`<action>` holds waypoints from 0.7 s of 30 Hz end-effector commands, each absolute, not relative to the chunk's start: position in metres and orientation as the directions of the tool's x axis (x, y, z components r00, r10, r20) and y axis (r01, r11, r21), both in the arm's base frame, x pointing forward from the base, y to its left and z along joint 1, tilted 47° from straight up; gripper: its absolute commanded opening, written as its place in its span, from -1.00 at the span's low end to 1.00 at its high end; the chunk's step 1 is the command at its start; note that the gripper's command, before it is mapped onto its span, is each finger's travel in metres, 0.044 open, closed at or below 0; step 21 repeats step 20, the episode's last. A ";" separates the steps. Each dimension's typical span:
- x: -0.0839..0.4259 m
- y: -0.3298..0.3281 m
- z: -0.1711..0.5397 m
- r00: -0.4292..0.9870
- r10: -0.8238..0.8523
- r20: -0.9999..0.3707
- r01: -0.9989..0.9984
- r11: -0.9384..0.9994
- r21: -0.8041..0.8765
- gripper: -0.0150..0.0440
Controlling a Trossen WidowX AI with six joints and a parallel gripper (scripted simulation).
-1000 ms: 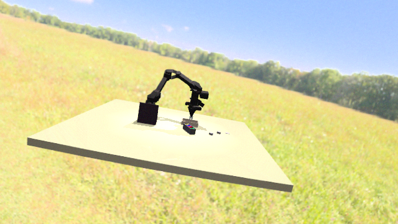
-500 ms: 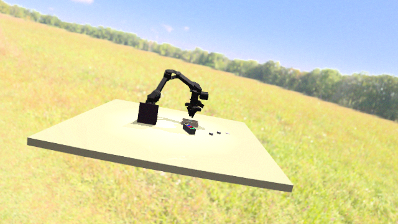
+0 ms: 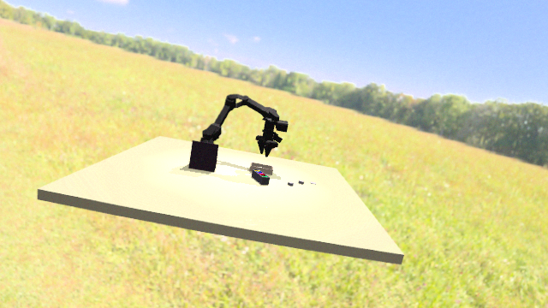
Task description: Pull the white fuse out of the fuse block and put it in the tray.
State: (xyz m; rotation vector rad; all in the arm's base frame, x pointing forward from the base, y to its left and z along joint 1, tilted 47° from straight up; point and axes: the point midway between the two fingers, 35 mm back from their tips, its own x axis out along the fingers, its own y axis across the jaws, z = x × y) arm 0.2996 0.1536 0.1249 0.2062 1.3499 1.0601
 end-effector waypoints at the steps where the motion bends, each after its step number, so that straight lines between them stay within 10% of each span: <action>1: 0.300 0.152 0.127 -0.141 0.714 -0.686 -0.501 0.547 0.671 0.63; 21: 0.300 0.153 0.126 -0.141 0.713 -0.686 -0.499 0.548 0.672 0.63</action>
